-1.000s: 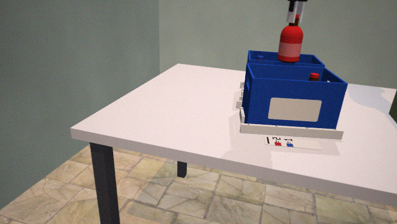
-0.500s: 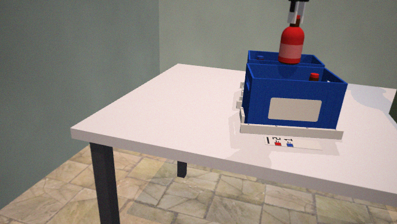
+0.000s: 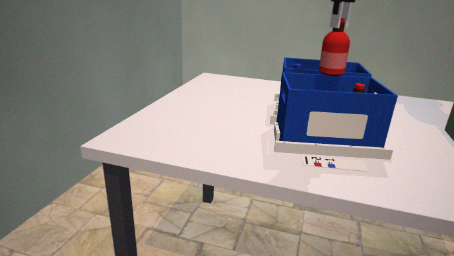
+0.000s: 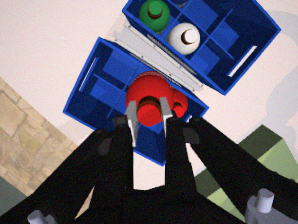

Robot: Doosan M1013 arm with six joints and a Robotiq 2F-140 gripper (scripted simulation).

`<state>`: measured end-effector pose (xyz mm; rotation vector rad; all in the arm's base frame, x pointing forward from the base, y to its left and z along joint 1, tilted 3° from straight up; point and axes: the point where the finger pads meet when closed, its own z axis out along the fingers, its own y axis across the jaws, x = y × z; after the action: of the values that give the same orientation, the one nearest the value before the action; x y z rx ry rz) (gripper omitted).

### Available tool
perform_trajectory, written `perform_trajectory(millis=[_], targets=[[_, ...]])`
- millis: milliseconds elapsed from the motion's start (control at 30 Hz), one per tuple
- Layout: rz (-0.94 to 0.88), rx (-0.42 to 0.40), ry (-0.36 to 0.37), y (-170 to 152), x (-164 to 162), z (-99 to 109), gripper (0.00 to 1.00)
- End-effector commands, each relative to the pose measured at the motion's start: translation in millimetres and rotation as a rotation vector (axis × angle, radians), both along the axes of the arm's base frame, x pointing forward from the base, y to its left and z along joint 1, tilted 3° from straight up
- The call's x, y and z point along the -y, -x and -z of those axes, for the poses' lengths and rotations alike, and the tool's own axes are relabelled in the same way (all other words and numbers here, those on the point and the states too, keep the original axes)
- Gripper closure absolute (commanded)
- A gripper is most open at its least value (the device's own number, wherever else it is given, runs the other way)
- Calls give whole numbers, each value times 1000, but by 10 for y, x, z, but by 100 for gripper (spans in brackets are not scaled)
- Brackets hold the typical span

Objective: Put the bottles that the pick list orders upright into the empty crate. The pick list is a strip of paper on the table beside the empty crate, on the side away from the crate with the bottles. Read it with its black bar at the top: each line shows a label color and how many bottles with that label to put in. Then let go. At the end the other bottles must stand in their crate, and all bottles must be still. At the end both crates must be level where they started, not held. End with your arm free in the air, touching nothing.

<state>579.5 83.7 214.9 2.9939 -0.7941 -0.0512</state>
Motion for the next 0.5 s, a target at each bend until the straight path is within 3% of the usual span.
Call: perform_trajectory(millis=[0,467], targets=[[0,0,0,13,-53,0,100],[0,0,0,32,-159,3,100]])
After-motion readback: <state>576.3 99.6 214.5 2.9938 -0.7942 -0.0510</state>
